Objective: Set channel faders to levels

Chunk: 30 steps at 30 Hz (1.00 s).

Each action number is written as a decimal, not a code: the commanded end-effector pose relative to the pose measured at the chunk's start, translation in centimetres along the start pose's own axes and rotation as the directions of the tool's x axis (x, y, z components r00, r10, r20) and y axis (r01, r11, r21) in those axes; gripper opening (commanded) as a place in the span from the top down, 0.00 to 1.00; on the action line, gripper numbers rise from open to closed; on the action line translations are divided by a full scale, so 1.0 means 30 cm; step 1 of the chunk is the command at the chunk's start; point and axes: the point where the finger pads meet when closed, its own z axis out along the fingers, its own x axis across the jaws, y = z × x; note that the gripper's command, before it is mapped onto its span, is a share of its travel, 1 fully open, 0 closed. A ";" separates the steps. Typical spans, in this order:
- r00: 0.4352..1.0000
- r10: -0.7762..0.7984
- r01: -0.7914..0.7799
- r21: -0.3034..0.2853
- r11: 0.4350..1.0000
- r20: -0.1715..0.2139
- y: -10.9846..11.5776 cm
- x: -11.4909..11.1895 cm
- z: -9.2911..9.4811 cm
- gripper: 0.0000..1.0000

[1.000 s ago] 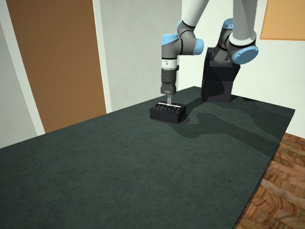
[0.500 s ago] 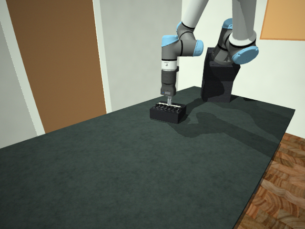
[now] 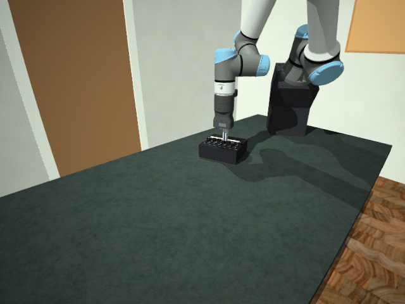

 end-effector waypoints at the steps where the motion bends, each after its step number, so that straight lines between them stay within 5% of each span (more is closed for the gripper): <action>1: 1.000 0.000 0.000 -0.001 1.000 0.001 0.001 -0.001 0.000 1.00; 30: 1.000 0.000 0.000 -0.001 1.000 0.001 0.013 -0.001 0.000 1.00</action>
